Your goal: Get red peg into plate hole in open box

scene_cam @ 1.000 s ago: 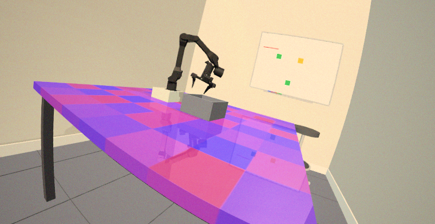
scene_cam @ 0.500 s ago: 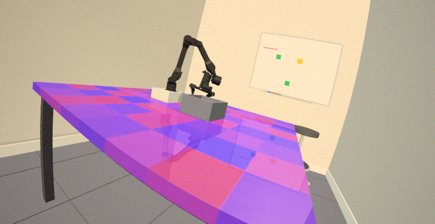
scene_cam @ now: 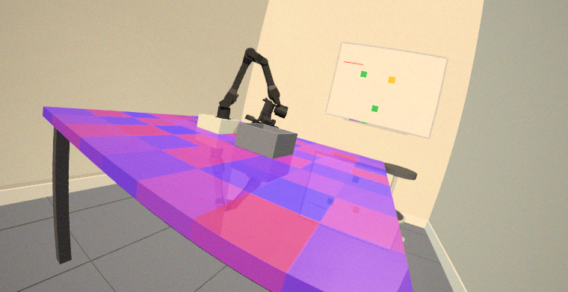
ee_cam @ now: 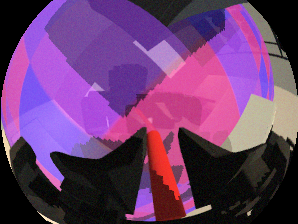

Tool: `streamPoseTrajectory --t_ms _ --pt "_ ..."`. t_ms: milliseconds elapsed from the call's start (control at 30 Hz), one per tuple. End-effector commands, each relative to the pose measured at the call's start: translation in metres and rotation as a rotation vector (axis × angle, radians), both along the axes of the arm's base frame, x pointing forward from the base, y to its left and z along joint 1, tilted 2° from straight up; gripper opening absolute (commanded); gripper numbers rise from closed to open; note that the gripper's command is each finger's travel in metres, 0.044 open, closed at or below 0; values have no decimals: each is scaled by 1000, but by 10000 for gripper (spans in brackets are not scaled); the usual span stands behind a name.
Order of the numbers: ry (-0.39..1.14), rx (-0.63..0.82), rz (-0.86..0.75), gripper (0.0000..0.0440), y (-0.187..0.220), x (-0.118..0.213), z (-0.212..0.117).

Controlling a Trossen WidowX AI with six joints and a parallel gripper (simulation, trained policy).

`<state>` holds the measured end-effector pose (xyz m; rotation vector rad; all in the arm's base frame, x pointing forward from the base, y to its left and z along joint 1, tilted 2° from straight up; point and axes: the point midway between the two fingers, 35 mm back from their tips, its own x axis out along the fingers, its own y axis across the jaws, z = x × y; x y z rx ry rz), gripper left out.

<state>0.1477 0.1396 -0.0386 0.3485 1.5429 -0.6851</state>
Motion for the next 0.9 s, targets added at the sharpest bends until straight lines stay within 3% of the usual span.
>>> streamPoseTrajectory --t_ms 0,100,867 --pt "42 -31 -1 51 -4 -6 -6" --pt "61 -51 -3 0 -6 -7 -7" --pt "-94 -95 -5 0 -5 46 81"
